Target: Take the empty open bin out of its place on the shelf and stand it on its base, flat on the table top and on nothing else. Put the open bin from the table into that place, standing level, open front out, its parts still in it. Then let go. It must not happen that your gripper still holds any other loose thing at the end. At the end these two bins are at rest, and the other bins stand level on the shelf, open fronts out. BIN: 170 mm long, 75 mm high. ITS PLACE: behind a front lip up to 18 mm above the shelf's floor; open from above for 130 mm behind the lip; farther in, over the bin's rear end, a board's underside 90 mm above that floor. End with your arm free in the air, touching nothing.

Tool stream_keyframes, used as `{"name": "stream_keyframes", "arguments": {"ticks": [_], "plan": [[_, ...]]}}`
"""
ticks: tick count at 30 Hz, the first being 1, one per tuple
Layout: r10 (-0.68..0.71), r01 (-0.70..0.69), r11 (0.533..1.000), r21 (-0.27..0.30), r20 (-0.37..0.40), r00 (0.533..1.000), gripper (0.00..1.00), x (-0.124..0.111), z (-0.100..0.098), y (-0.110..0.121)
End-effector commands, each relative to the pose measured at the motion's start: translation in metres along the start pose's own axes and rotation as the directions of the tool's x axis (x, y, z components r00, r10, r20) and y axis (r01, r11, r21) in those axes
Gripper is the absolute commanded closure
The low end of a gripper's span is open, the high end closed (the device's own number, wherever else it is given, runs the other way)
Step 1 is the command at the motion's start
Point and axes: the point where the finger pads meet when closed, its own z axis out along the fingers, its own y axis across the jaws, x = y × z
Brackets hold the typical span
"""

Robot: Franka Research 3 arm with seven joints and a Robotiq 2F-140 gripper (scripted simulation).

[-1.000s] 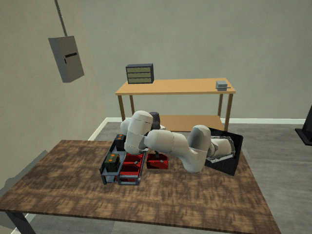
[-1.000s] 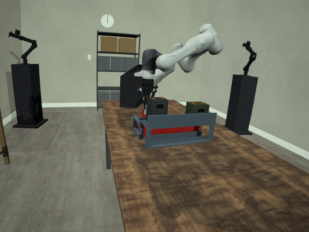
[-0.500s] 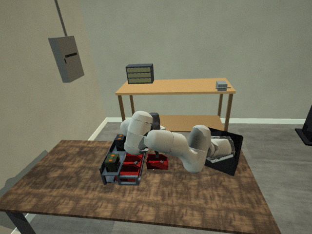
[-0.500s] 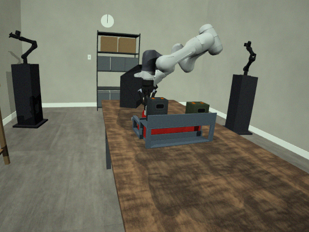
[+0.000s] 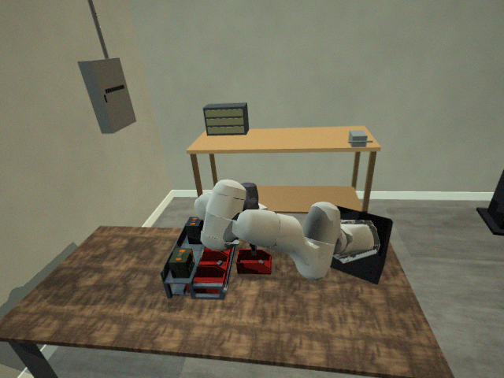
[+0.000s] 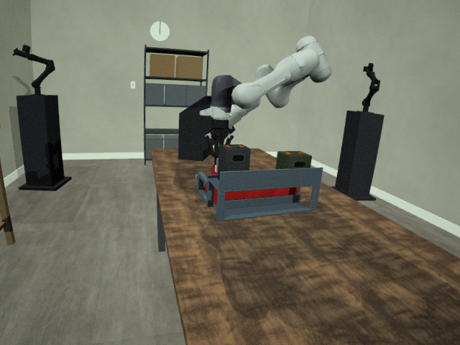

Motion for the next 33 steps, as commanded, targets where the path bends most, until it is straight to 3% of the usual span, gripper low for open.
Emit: {"name": "stream_keyframes", "arguments": {"ticks": [1, 4, 5, 33], "plan": [[-0.004, 0.004, 1.0, 0.004, 0.002, 1.0, 1.0, -0.0009, -0.0002, -0.0017], [-0.004, 0.004, 1.0, 0.004, 0.002, 1.0, 1.0, -0.0009, -0.0002, -0.0017], [-0.004, 0.004, 1.0, 0.004, 0.002, 1.0, 0.85, -0.0009, -0.0002, -0.0017], [-0.004, 0.004, 1.0, 0.004, 0.002, 1.0, 0.85, -0.0009, -0.0002, -0.0017]]}}
